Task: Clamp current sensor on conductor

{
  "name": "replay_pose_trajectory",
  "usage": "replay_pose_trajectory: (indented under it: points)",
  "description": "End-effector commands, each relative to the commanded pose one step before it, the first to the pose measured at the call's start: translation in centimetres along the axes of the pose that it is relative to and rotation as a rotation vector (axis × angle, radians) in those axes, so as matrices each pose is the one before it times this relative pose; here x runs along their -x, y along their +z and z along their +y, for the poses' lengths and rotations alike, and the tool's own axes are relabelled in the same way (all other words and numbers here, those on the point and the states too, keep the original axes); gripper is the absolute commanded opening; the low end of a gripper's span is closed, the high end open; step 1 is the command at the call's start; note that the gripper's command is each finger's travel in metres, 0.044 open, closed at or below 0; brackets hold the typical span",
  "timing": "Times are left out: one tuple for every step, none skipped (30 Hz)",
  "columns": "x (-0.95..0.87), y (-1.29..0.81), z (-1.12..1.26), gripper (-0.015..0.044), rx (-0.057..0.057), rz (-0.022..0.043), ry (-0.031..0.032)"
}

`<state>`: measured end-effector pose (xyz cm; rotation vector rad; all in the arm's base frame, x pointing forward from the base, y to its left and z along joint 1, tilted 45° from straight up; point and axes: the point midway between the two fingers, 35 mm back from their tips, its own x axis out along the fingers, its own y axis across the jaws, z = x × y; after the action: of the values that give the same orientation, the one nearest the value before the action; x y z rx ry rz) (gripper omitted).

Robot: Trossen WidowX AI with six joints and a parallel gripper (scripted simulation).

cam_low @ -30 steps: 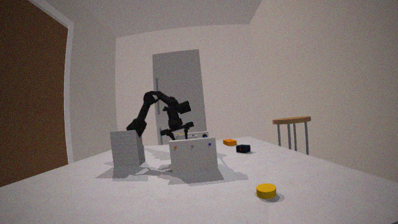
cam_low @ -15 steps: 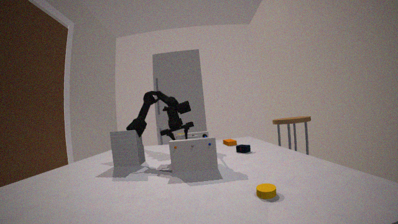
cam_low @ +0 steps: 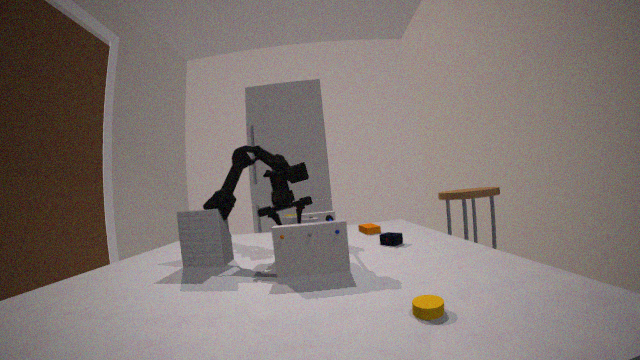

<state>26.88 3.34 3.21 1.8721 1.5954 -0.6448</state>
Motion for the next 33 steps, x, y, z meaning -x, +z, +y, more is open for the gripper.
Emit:
replay_pose_trajectory:
  points:
    - [-0.001, -0.012, -0.013, 0.0000, -0.0024, 0.00090, 0.00007]
    - [0.000, 0.008, 0.014, 0.0000, 0.0017, -0.00063, -0.00005]
    - [0.000, 0.003, 0.006, 0.0000, 0.0007, -0.00027, -0.00002]
    - [0.000, 0.000, 0.000, 0.0000, 0.0000, 0.00000, 0.00000]
    - [0.000, 0.000, 0.000, 0.0000, 0.0000, 0.00000, 0.00000]
    - [0.000, 0.000, 0.000, 0.0000, 0.0000, 0.00000, 0.00000]
    - [0.000, 0.000, 0.000, 0.0000, 0.0000, 0.00000, 0.00000]
    - [0.000, 0.000, 0.000, 0.0000, 0.0000, 0.00000, 0.00000]
    - [0.000, 0.000, 0.000, 0.0000, 0.0000, 0.00000, 0.00000]
    - [0.000, 0.000, 0.000, 0.0000, 0.0000, 0.00000, 0.00000]
    - [0.000, 0.000, 0.000, 0.0000, 0.0000, 0.00000, 0.00000]
    - [-0.024, 0.000, -0.003, 0.0000, 0.0000, 0.00000, 0.00000]
    - [-0.049, 0.001, -0.007, 0.0000, 0.0000, -0.00001, 0.00000]
    - [-0.076, 0.001, -0.011, 0.0000, 0.0000, -0.00001, 0.00000]
    - [-0.094, 0.001, -0.014, 0.0000, 0.0000, 0.00000, 0.00000]
    - [-0.113, 0.001, -0.017, 0.0000, 0.0000, 0.00001, 0.00000]
    - [-0.133, 0.001, -0.021, 0.0000, 0.0000, 0.00002, 0.00000]
    - [0.344, 0.003, 0.144, 0.0026, 0.0033, -0.00106, 0.00310]
    - [0.000, 0.000, 0.000, 0.0053, 0.0000, 0.00000, 0.00000]
    - [0.000, 0.000, 0.000, 0.0079, 0.0000, 0.00000, 0.00000]
    - [0.000, 0.000, 0.000, 0.0105, 0.0000, 0.00000, 0.00000]
    - [0.000, 0.000, 0.000, 0.0131, 0.0000, 0.00000, 0.00000]
    - [0.000, 0.000, 0.000, 0.0157, 0.0000, 0.00000, 0.00000]
    - [0.000, 0.000, 0.000, 0.0184, 0.0000, 0.00000, 0.00000]
    - [0.000, 0.000, 0.000, 0.0210, 0.0000, 0.00000, 0.00000]
    - [0.000, 0.000, 0.000, 0.0236, 0.0000, 0.00000, 0.00000]
    - [0.000, 0.000, 0.000, 0.0263, 0.0000, 0.00000, 0.00000]
    - [0.000, 0.000, 0.000, 0.0274, 0.0000, 0.00000, 0.00000]
    - [0.000, 0.000, 0.000, 0.0274, 0.0000, 0.00000, 0.00000]
    - [0.000, 0.000, 0.000, 0.0274, 0.0000, 0.00000, 0.00000]
    - [0.000, 0.000, 0.000, 0.0274, 0.0000, 0.00000, 0.00000]
    - [0.000, 0.000, 0.000, 0.0274, 0.0000, 0.00000, 0.00000]
    - [0.000, 0.000, 0.000, 0.0274, 0.0000, 0.00000, 0.00000]
